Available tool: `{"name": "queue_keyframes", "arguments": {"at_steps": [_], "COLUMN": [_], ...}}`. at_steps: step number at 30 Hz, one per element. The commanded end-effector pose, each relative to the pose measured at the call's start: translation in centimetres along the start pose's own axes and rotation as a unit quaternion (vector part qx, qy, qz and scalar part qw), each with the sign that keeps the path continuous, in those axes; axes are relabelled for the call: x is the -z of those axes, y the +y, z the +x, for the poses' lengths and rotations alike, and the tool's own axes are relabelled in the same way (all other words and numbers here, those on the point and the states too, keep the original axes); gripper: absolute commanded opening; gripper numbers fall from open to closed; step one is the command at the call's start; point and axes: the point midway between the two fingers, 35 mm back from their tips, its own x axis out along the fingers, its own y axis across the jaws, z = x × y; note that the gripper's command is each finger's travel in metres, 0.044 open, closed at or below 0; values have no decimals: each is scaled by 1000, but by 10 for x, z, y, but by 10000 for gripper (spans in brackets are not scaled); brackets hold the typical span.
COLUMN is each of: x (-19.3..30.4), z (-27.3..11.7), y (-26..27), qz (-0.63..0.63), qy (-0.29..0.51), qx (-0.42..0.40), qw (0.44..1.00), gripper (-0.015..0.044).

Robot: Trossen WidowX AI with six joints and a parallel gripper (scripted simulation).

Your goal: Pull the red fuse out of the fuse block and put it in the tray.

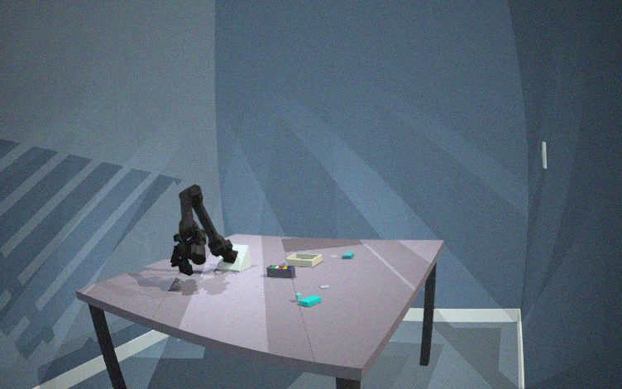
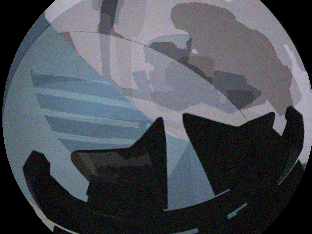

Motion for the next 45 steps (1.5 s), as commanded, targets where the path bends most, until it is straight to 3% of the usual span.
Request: {"name": "queue_keyframes", "arguments": {"at_steps": [1, 6, 13, 24, 31, 45], "x": [-23, -52, -113, -224, -283, -289], "z": [-20, -62, -152, -285, -326, -324], "y": [-46, -95, -138, -106, -46, -50], "qz": [-22, -48, -98, -161, -241, -244], "qy": [-46, -85, -138, -211, -201, -201], "qx": [70, 155, 269, 379, 428, 429], "qw": [996, 983, 948, 886, 847, 846], "gripper": [67, 67, 67, 67, 67, 67]}}
